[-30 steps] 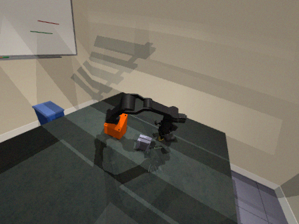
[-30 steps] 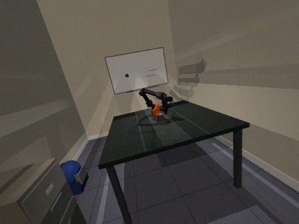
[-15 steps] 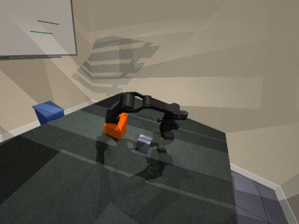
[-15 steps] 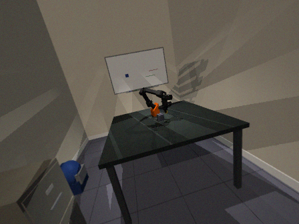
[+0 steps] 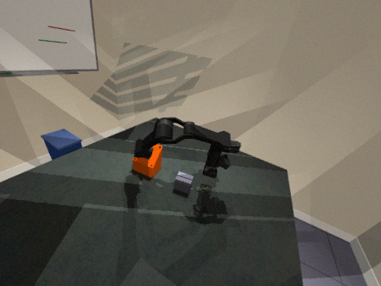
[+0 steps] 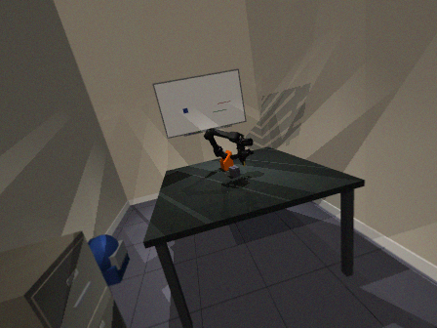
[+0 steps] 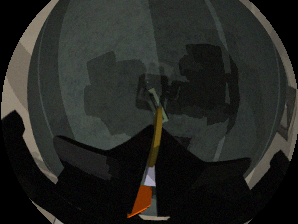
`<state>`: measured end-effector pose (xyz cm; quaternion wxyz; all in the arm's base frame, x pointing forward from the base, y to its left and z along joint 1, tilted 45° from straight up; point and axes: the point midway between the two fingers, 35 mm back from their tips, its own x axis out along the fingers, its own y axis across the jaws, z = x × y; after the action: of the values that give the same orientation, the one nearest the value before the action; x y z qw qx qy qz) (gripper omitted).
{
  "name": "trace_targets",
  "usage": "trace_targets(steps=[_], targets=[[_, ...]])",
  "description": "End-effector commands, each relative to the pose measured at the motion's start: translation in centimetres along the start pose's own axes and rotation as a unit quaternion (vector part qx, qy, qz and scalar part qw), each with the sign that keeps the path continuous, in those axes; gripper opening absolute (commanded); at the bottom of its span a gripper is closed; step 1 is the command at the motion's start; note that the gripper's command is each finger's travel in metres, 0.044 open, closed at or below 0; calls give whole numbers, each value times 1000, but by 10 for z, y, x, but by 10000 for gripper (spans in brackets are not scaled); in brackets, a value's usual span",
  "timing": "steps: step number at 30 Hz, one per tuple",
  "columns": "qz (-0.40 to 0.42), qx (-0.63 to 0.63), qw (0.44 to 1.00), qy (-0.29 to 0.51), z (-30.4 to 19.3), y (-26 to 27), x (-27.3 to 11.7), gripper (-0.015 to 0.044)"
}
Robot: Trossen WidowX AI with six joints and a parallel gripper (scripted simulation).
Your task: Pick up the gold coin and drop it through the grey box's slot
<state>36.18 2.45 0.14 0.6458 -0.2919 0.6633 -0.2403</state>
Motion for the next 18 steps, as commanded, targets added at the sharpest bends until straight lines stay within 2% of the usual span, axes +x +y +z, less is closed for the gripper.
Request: trace_targets(steps=[1, 18], targets=[[1, 7, 1000, 3, -2, 1, 1, 0], [1, 6, 1000, 4, -40, -14, -3, 0]])
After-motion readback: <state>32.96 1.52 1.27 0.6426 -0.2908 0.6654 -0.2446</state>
